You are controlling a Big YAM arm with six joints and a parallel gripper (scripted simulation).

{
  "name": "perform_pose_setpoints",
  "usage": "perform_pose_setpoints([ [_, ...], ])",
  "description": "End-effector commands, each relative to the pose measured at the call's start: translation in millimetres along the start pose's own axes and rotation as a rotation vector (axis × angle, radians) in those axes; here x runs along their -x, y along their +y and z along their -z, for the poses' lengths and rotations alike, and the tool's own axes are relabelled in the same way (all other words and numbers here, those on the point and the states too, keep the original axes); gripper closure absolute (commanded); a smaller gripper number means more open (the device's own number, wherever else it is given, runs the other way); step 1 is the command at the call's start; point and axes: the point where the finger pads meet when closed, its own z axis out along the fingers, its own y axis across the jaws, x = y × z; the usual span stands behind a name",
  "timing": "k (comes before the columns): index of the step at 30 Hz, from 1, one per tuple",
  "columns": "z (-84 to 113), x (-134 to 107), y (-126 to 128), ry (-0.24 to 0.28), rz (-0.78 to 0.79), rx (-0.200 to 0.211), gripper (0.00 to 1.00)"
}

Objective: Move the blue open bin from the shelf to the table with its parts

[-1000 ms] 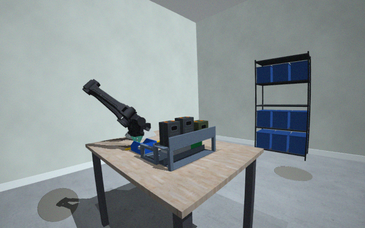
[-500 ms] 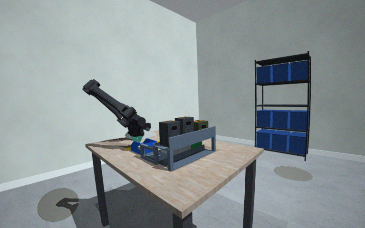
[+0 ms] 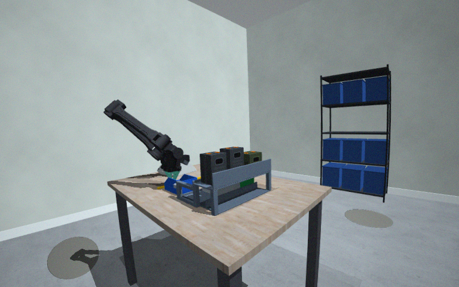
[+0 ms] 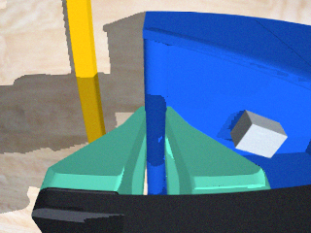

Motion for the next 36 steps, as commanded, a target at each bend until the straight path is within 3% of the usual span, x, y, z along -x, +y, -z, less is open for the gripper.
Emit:
perform_pose_setpoints([
  [1,-2.9,-0.8,-3.2,0.0,0.001,-0.004,1.0],
  [6,-2.9,-0.8,-3.2,0.0,0.001,-0.004,1.0],
  [7,-2.9,-0.8,-3.2,0.0,0.001,-0.004,0.1],
  [36,-2.1,-1.5,-3.5,0.0,-0.002,-0.007,0.1],
])
